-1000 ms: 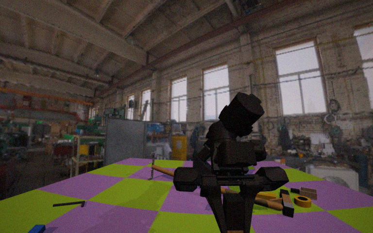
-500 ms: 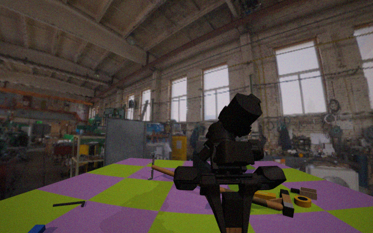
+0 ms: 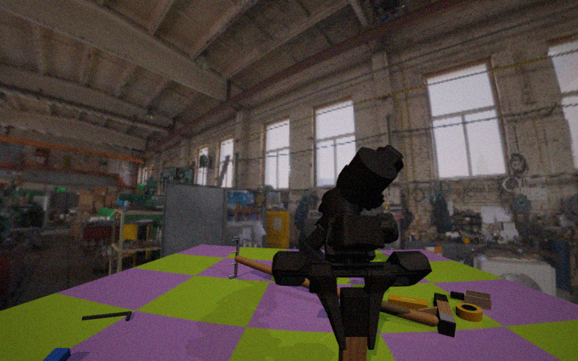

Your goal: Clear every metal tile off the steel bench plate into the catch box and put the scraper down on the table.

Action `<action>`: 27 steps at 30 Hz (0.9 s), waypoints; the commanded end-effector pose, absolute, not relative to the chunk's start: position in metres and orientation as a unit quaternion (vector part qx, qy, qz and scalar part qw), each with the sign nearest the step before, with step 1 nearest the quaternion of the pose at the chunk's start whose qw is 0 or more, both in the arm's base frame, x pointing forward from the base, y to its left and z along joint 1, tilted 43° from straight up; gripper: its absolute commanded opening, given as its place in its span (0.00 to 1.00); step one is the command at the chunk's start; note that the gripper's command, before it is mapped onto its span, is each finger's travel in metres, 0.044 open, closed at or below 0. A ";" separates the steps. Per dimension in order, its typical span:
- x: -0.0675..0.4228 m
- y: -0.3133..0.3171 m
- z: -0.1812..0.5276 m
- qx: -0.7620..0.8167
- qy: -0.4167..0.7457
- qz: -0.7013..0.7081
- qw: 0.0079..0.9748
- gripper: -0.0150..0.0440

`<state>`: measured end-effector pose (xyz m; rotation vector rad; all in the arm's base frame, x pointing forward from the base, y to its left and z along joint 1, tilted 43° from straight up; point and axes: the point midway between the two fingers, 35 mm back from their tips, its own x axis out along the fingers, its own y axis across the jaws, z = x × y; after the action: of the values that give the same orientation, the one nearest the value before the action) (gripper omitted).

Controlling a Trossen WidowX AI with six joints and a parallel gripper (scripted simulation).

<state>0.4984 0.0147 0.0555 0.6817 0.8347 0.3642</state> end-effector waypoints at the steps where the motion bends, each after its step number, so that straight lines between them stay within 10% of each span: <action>1: 0.494 0.012 0.062 0.321 0.388 0.174 0.846 0.25; 27: 0.456 0.010 0.064 0.321 0.388 0.172 0.846 0.25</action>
<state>0.4587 0.0121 0.0589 0.6836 0.8357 0.3605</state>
